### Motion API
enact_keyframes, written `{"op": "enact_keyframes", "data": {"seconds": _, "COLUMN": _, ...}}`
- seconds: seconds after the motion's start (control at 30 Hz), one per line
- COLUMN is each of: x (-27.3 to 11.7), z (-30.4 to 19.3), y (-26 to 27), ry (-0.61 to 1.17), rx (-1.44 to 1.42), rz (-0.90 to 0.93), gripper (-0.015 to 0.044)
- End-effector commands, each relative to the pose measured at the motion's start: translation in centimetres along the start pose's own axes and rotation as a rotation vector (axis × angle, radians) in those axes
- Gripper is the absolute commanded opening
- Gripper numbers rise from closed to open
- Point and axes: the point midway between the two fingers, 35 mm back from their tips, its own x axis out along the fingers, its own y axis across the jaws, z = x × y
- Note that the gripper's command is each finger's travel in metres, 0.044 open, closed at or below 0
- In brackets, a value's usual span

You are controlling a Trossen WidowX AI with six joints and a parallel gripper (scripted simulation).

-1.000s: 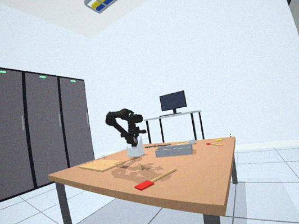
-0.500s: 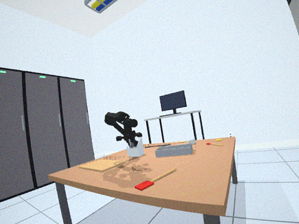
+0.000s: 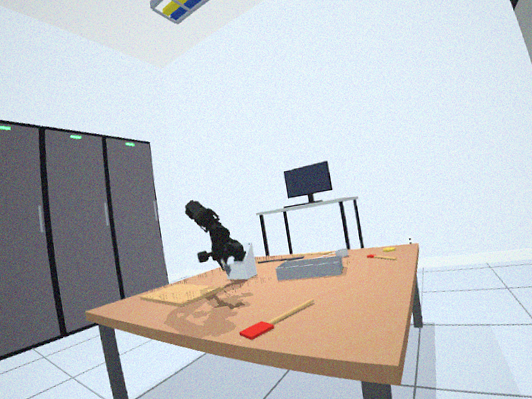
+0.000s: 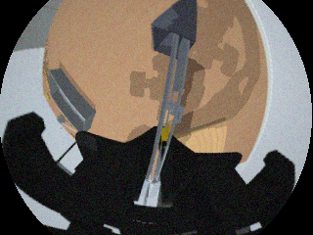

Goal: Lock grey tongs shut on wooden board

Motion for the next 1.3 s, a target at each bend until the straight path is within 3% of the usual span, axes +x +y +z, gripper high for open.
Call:
{"op": "enact_keyframes", "data": {"seconds": 0.0, "x": 0.4, "z": -0.5, "y": -0.8, "ry": 0.02, "rx": -0.014, "rz": 0.027, "gripper": -0.015}}
{"op": "enact_keyframes", "data": {"seconds": 1.27, "x": 3.9, "z": -7.1, "y": -8.7, "ry": 0.09, "rx": -0.103, "rz": 0.245, "gripper": -0.015}}
